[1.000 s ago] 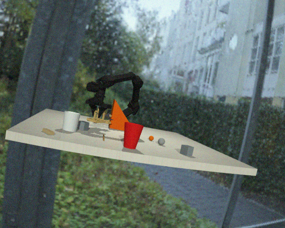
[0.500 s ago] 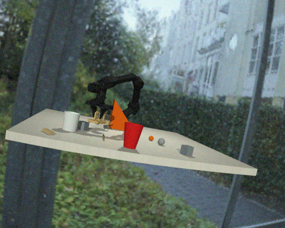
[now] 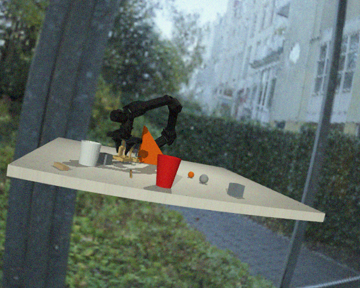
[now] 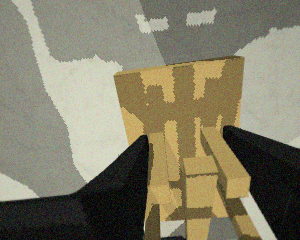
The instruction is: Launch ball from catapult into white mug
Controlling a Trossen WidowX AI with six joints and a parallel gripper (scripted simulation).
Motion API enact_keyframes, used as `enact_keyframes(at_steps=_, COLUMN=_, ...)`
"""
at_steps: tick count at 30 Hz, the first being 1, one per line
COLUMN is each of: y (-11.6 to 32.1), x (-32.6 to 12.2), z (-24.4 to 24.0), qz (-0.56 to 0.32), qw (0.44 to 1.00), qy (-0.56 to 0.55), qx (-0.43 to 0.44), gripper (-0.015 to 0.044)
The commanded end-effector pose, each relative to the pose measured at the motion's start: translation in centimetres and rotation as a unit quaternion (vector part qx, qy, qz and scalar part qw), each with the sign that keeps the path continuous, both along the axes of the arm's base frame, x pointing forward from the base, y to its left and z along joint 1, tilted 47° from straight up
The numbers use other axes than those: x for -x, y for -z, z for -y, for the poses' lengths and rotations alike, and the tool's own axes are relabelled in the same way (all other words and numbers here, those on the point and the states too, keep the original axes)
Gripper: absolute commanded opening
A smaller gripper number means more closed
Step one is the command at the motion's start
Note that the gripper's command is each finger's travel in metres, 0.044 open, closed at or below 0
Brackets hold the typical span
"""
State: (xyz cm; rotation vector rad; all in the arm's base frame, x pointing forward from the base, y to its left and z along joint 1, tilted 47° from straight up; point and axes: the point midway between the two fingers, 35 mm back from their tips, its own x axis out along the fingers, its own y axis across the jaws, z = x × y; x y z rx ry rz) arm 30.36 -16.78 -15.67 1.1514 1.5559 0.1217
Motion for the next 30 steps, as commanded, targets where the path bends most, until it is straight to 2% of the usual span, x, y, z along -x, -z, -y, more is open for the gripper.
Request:
enact_keyframes(at_steps=1, y=0.3, x=0.0, z=-0.4, qz=-0.001, qw=1.000, qy=0.003, qx=-0.001, gripper=0.0000)
enact_keyframes(at_steps=14, y=0.9, x=-0.1, z=-1.0, qz=0.000, qw=1.000, qy=0.000, qx=-0.001, gripper=0.0000)
enact_keyframes(at_steps=27, y=0.9, x=-0.1, z=-1.0, qz=0.000, qw=1.000, qy=0.000, qx=-0.001, gripper=0.0341)
enact_keyframes(at_steps=30, y=-0.6, x=-0.1, z=0.8, qz=-0.001, qw=1.000, qy=0.000, qx=0.000, gripper=0.0420)
